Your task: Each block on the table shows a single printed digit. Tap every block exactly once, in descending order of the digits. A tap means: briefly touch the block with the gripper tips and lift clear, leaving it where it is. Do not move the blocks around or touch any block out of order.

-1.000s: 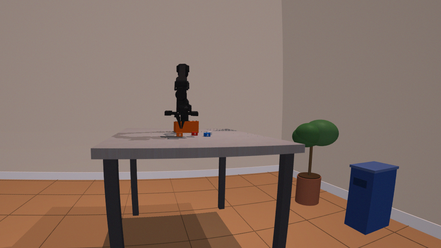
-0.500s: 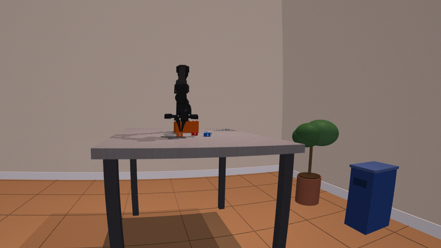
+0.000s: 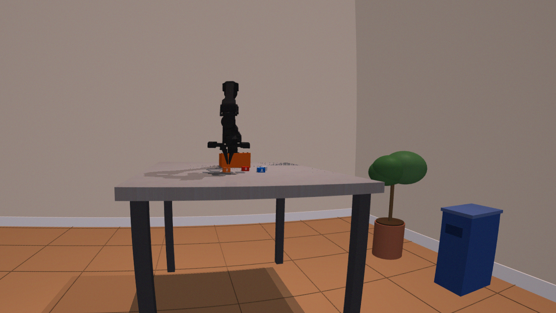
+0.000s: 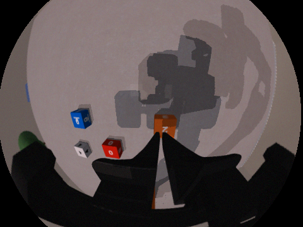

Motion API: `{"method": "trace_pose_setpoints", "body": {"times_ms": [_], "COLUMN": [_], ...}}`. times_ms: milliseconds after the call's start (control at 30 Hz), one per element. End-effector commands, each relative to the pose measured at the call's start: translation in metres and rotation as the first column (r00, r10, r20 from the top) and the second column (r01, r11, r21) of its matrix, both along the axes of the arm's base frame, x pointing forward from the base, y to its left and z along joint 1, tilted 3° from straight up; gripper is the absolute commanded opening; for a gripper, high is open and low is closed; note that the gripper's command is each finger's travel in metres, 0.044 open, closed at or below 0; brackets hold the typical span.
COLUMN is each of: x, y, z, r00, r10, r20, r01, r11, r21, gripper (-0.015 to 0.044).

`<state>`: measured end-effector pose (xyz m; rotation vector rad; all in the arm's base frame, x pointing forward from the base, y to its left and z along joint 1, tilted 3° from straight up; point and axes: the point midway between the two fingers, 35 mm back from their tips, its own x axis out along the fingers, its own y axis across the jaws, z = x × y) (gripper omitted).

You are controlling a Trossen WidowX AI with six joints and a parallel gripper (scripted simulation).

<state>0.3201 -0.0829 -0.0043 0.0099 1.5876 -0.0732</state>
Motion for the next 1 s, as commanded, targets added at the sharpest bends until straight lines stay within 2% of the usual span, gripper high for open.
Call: {"method": "trace_pose_setpoints", "body": {"times_ms": [0,67,167,233,467,733,900,967], "x": [0.004,0.006,0.006,0.005,0.004,-0.049,-0.05,-0.048], "y": [-0.001,-0.001,0.002,0.003,0.005,0.1,0.101,0.101], "z": [0.01,0.023,0.077,0.091,0.091,0.086,0.083,0.062], "r00": [1.0,1.0,1.0,1.0,1.0,1.0,1.0,1.0], "r10": [0.002,0.002,0.002,0.002,0.002,0.002,0.002,0.002], "r20": [0.014,0.014,0.014,0.014,0.014,0.009,0.009,0.009], "r01": [-0.002,-0.002,-0.002,-0.002,-0.002,-0.002,-0.002,-0.002], "r11": [1.0,1.0,1.0,1.0,1.0,1.0,1.0,1.0], "r21": [-0.004,-0.004,-0.004,-0.004,-0.004,0.005,0.005,0.005], "gripper": [0.002,0.002,0.002,0.002,0.002,0.002,0.002,0.002]}}
